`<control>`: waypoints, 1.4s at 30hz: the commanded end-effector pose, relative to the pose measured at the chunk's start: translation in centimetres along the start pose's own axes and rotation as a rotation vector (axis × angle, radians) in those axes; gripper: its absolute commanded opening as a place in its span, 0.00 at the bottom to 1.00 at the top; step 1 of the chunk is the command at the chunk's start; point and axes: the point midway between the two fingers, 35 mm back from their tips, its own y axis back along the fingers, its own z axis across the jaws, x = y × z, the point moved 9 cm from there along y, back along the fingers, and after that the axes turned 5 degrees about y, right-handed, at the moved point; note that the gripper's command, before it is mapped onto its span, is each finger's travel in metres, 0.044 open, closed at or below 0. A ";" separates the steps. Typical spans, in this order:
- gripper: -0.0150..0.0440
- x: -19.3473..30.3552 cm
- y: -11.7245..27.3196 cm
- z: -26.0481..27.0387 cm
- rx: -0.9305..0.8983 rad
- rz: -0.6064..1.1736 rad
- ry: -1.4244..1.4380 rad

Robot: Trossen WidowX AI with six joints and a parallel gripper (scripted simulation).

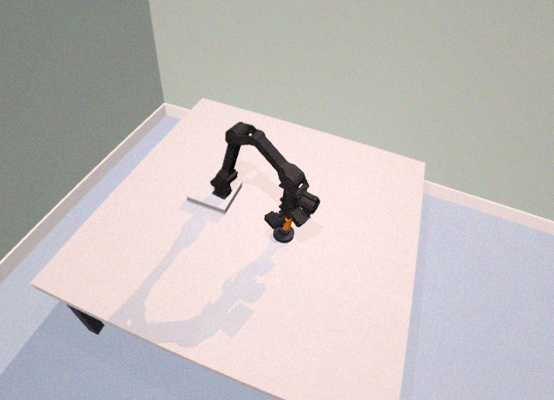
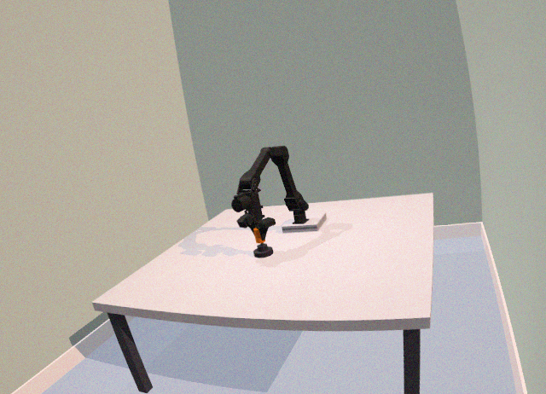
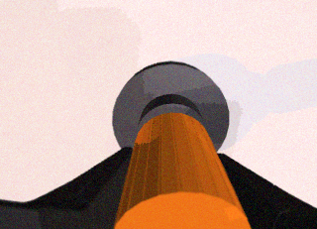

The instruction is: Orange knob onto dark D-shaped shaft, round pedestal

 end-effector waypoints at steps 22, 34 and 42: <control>0.25 0.6 0.3 -0.1 0.001 -0.003 -0.216; 0.25 0.4 0.2 -0.1 0.001 -0.003 -0.216; 0.25 0.0 0.4 0.0 0.001 -0.004 -0.216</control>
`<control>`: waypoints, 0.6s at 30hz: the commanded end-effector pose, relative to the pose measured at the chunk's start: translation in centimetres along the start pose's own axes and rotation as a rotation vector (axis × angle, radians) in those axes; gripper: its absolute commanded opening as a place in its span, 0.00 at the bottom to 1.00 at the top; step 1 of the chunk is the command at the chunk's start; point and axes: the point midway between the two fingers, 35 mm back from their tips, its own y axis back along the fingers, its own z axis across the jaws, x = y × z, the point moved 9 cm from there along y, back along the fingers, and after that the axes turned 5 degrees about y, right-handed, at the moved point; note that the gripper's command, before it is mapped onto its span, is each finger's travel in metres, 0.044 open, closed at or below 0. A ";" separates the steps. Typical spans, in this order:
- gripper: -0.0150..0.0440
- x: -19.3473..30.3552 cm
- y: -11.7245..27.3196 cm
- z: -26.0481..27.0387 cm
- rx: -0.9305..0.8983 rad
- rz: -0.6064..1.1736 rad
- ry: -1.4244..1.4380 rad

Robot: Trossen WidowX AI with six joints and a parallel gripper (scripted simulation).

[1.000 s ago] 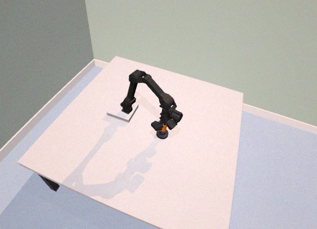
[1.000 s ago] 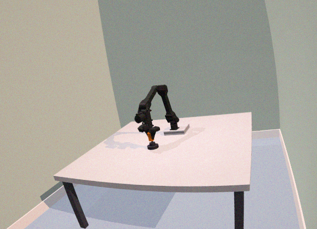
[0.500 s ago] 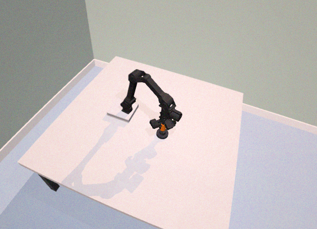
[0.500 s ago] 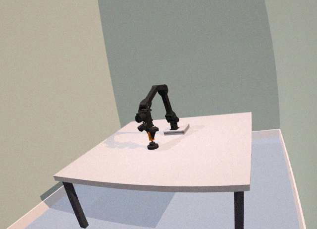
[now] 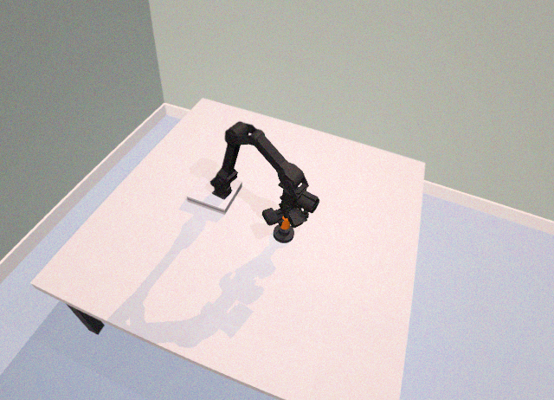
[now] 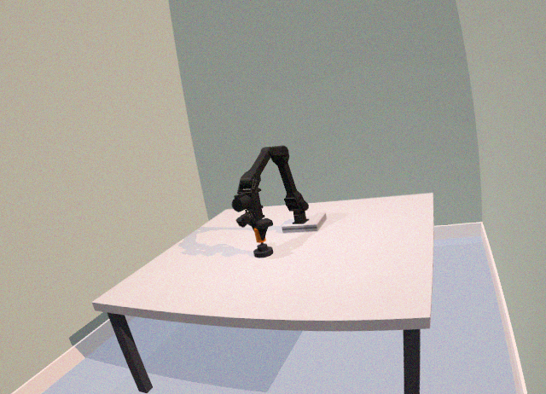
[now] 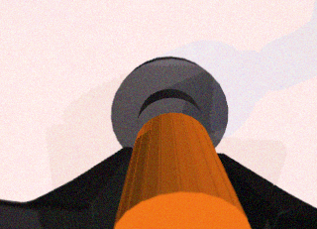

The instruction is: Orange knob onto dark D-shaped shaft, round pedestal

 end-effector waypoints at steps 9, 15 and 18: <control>0.25 -0.3 -0.2 0.1 -0.001 -0.007 -0.007; 0.25 -0.1 -0.2 0.0 -0.001 -0.007 -0.007; 0.25 -0.1 -0.2 0.0 -0.001 -0.007 -0.007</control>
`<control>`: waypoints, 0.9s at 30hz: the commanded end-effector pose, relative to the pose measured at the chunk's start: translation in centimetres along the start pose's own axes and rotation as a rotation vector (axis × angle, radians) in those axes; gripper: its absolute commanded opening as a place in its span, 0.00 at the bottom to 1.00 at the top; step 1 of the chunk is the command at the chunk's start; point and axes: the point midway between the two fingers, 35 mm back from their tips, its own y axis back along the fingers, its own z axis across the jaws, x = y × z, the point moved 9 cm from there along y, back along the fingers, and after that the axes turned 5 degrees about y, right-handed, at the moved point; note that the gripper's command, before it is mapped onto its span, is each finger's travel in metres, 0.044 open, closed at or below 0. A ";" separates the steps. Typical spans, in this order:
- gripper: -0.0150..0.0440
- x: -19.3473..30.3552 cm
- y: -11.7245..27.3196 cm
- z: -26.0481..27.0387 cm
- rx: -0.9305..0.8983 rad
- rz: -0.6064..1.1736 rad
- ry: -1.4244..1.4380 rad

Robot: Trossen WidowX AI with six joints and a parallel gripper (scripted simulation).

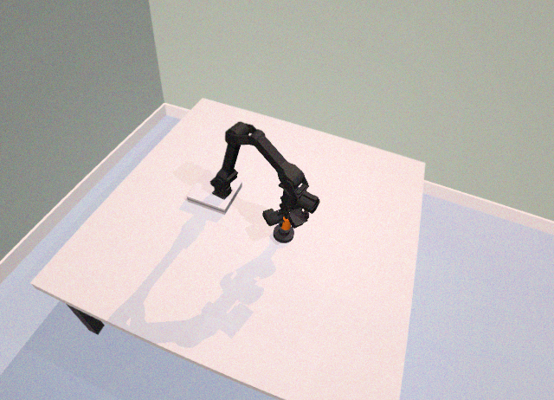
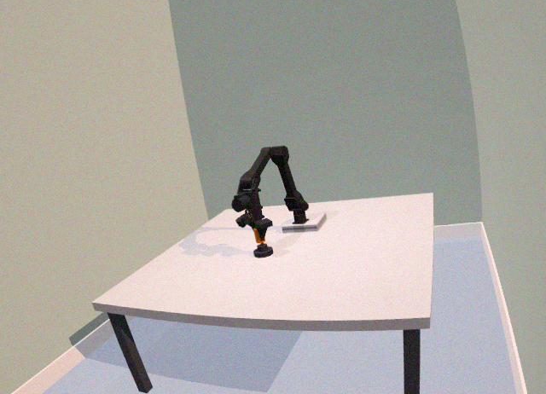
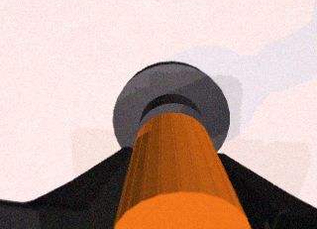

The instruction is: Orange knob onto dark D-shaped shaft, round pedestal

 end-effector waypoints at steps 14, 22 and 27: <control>0.25 0.3 0.4 -0.1 0.002 -0.001 -0.215; 0.25 0.1 0.1 0.0 0.002 -0.001 -0.215; 0.25 0.0 0.3 0.0 0.002 -0.001 -0.215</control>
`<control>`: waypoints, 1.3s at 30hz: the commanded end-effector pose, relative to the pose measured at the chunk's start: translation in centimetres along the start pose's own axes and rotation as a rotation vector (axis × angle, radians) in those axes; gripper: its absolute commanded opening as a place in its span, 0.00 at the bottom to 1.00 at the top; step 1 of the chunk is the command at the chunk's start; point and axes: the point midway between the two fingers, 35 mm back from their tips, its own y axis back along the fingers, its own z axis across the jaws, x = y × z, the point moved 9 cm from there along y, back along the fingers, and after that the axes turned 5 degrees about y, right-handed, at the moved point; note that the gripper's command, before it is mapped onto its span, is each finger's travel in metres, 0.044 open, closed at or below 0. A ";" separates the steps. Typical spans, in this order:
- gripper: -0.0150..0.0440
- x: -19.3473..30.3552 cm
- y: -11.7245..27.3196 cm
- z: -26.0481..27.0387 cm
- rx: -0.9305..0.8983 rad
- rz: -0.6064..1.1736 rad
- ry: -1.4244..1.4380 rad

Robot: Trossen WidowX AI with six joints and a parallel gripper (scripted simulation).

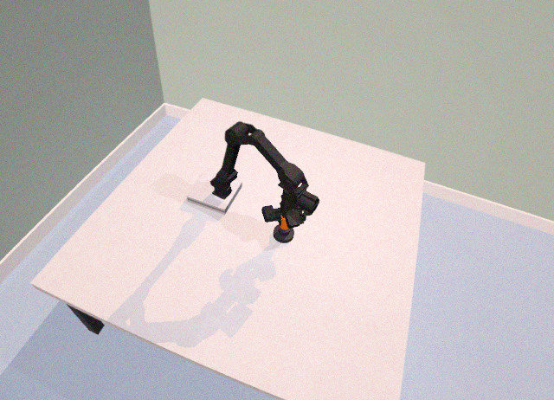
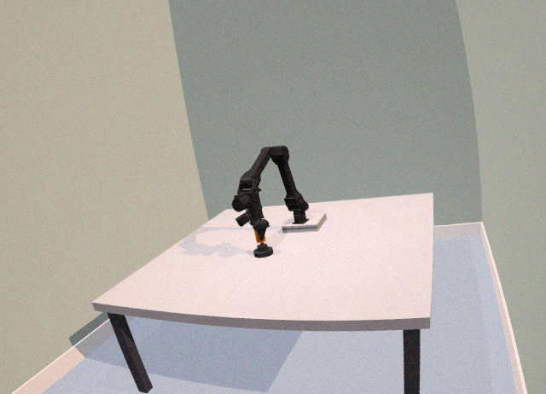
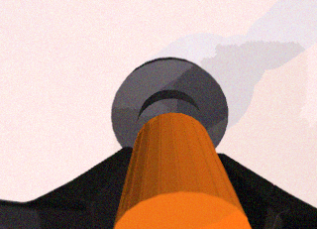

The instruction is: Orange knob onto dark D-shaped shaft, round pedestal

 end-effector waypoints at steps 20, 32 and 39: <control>0.25 0.2 -0.2 -0.1 -0.001 -0.004 -0.008; 0.25 0.1 0.4 0.0 -0.001 -0.004 -0.095; 0.25 -0.2 0.3 0.2 -0.001 -0.004 -0.218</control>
